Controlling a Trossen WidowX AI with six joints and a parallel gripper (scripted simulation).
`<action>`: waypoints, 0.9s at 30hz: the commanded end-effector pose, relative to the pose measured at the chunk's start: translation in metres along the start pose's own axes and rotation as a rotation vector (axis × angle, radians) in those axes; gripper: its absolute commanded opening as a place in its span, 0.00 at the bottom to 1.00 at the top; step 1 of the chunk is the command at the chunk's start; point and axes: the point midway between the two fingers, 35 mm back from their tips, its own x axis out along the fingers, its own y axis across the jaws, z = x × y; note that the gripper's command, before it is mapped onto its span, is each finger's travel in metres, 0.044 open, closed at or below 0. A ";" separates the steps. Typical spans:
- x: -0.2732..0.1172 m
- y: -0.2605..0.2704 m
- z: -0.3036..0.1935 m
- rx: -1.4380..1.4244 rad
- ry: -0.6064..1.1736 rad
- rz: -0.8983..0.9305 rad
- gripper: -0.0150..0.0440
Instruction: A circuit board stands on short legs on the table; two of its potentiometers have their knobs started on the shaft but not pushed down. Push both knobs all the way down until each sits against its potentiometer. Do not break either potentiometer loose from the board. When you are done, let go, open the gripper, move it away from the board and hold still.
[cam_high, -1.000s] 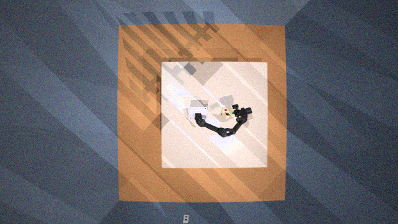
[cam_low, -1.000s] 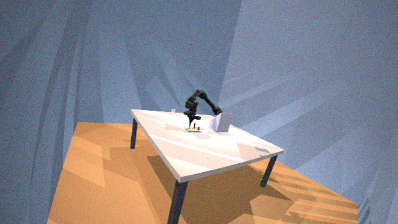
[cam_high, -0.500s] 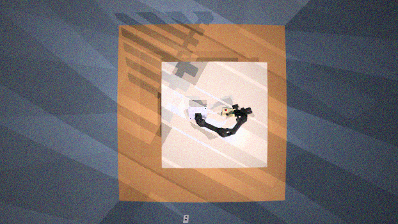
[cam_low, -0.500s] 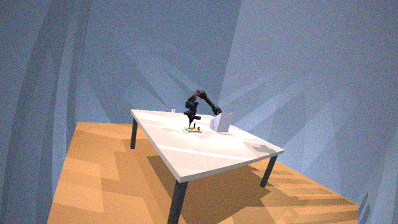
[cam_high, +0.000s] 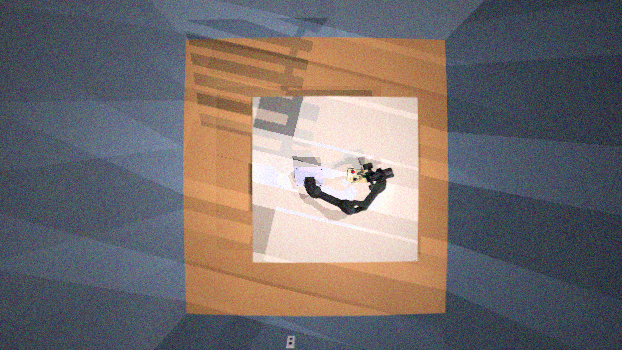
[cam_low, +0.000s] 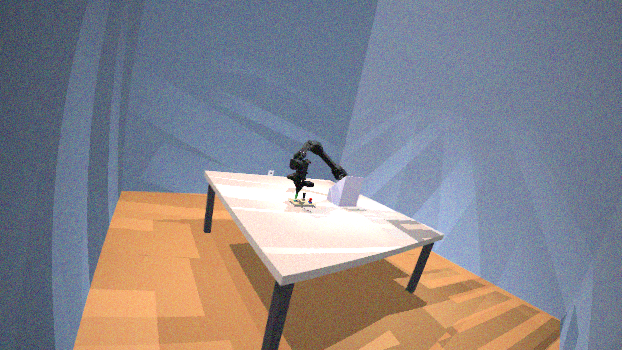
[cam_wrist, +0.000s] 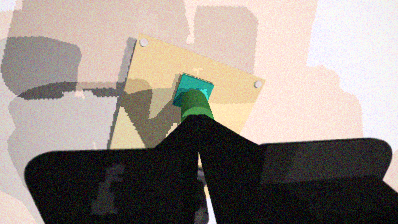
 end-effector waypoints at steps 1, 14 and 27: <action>0.009 -0.003 0.001 0.012 0.005 0.001 0.25; 0.011 -0.003 0.001 0.012 0.005 0.001 0.25; 0.013 -0.003 0.001 0.012 0.005 0.001 0.25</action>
